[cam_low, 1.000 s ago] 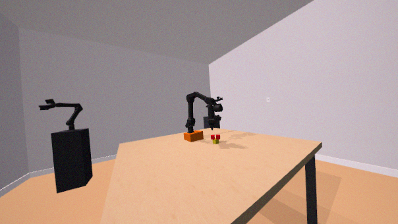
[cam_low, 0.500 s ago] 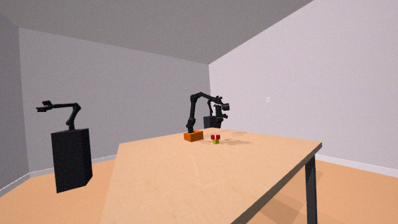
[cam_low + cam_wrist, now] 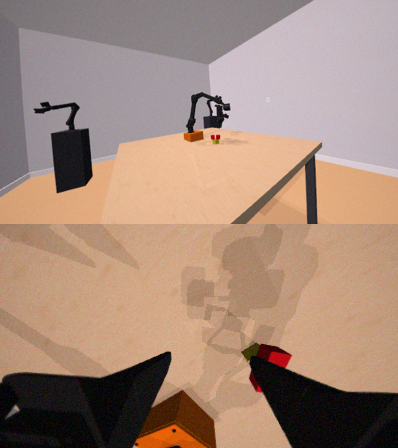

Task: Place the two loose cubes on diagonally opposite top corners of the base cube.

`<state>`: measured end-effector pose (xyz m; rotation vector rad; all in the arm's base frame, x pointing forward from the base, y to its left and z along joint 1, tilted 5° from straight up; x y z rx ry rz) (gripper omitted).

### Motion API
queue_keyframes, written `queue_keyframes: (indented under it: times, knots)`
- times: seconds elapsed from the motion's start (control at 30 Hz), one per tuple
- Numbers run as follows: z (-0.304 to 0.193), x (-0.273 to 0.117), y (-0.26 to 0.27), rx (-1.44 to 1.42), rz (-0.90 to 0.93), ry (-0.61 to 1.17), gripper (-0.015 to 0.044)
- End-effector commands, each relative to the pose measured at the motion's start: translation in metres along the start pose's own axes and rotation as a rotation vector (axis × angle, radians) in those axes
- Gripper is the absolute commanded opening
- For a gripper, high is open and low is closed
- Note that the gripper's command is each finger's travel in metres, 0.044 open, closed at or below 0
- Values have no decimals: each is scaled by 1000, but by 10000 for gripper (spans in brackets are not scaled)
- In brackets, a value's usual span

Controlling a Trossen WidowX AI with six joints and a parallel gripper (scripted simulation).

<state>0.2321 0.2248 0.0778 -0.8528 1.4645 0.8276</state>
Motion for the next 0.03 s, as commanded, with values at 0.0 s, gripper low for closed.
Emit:
queue_keyframes:
  times: [0.0]
  knots:
    - [1,0,1,6,3,-1,400]
Point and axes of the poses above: the point midway between the two fingers, 35 mm back from their tips, its own x axis out along the fingers, its own y axis across the jaws, z = x × y, the point moved 1 cm from there along -x, back along the fingers, and after that the axes turned 6 degrees about -x, right-handed, at the moved point
